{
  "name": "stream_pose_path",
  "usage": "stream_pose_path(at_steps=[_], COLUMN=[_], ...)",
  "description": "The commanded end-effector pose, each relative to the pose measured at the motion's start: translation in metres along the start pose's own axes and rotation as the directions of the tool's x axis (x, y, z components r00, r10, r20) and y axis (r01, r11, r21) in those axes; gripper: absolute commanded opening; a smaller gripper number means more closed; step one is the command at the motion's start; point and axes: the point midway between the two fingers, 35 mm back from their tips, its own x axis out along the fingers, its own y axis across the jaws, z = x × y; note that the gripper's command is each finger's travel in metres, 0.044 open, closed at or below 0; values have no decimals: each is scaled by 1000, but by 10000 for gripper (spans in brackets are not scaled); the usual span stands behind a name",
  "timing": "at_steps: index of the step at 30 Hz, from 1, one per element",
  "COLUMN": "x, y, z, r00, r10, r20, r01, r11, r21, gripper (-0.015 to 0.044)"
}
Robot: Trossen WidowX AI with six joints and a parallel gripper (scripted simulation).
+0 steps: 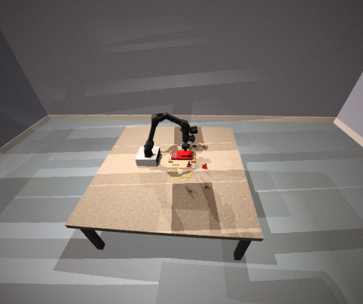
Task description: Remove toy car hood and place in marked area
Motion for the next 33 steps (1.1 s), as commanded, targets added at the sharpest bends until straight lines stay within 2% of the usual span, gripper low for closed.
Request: stream_pose_path(at_steps=[1,33], x=[5,25], y=[-1,-2], z=[0,1], r00=[1000,1000], r10=[-4,-4], r20=[-5,-5], r01=[4,4], r11=[1000,1000], r21=[-4,-4], gripper=[440,440])
